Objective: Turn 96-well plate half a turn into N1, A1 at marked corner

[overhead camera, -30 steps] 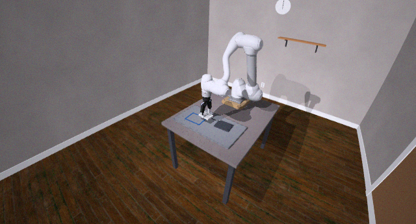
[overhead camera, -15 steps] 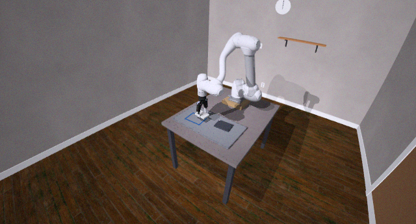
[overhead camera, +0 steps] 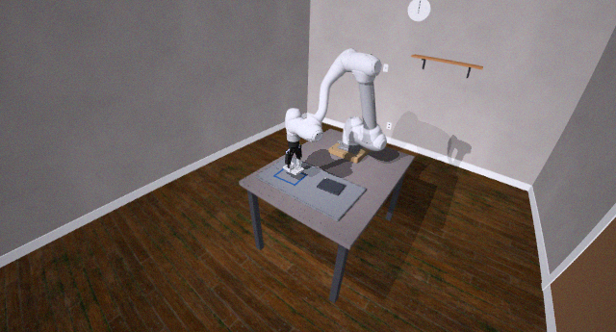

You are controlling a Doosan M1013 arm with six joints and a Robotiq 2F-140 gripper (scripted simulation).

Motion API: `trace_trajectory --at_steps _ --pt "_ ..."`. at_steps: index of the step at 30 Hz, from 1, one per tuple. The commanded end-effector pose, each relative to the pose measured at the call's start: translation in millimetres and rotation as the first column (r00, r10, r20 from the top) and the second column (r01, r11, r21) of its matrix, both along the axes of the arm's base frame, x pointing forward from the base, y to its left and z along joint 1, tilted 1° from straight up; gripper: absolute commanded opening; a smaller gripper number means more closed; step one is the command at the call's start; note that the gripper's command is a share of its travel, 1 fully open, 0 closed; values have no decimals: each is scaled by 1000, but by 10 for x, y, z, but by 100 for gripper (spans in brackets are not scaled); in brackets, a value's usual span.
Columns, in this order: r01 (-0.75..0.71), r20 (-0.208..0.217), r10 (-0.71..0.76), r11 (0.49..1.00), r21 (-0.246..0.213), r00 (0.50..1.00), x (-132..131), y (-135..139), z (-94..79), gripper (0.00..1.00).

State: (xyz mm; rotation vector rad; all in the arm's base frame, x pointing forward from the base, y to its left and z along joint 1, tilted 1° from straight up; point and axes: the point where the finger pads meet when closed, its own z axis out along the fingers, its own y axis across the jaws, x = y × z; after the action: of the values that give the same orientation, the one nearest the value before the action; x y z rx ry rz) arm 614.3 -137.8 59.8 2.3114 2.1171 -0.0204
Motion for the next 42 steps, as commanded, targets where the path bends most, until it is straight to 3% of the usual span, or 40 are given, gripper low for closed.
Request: trace_trajectory --at_steps 1,11,17,42 --pt "0 0 0 1000 0 1000 24 -99 -2 0" --pt "0 0 0 1000 0 1000 65 -279 -7 0" --pt "174 3 -174 985 0 985 65 -279 -7 0" --pt "174 3 -174 985 0 985 65 -279 -7 0"
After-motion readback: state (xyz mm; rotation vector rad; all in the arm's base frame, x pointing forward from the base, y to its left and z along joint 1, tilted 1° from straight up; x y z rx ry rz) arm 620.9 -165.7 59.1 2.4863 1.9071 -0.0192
